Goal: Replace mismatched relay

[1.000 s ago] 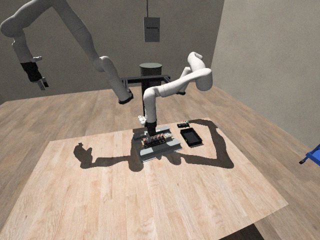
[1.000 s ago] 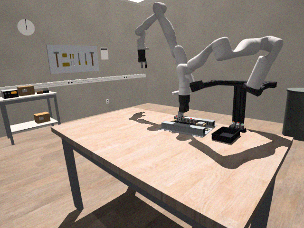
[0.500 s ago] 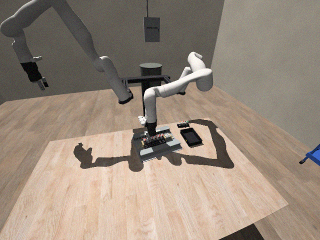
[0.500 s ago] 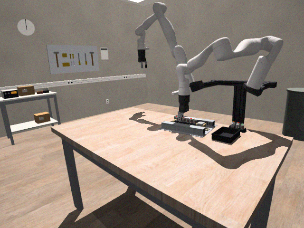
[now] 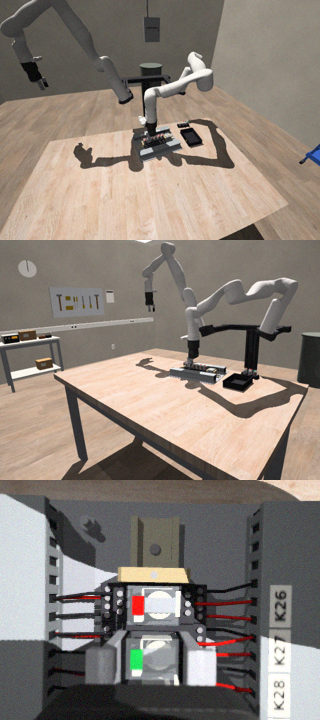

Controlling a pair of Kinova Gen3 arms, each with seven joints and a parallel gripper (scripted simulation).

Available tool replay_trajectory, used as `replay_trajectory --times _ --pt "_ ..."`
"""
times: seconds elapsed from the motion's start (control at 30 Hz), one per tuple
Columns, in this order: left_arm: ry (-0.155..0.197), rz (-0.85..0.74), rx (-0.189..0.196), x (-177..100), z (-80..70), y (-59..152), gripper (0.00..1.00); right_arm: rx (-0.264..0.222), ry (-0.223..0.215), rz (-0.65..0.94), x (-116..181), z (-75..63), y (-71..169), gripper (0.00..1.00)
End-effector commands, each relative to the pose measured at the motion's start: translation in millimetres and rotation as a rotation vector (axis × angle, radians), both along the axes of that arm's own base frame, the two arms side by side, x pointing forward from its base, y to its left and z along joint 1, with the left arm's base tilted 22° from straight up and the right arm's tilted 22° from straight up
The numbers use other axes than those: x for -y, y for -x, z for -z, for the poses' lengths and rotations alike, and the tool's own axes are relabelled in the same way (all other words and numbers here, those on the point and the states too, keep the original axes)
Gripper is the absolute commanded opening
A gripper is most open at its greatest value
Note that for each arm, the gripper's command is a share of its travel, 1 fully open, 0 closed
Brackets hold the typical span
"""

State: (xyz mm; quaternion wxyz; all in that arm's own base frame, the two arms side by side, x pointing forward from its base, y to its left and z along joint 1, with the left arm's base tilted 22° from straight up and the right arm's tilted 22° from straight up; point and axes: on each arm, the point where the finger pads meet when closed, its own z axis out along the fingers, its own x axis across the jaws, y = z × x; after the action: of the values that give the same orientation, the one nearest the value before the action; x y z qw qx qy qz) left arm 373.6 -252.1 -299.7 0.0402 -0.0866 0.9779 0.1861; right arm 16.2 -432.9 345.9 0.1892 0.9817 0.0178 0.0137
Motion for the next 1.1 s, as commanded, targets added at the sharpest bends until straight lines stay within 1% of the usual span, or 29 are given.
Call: replay_trajectory --times 0.0,1.07 --pt "0.002 -0.001 -0.002 0.9 -0.8 -0.8 0.0 0.001 0.001 0.0 0.2 -0.6 0.1 1.0" --pt "0.007 -0.012 -0.03 0.8 -1.1 -1.5 0.0 0.001 0.001 0.0 0.2 -0.6 0.1 1.0"
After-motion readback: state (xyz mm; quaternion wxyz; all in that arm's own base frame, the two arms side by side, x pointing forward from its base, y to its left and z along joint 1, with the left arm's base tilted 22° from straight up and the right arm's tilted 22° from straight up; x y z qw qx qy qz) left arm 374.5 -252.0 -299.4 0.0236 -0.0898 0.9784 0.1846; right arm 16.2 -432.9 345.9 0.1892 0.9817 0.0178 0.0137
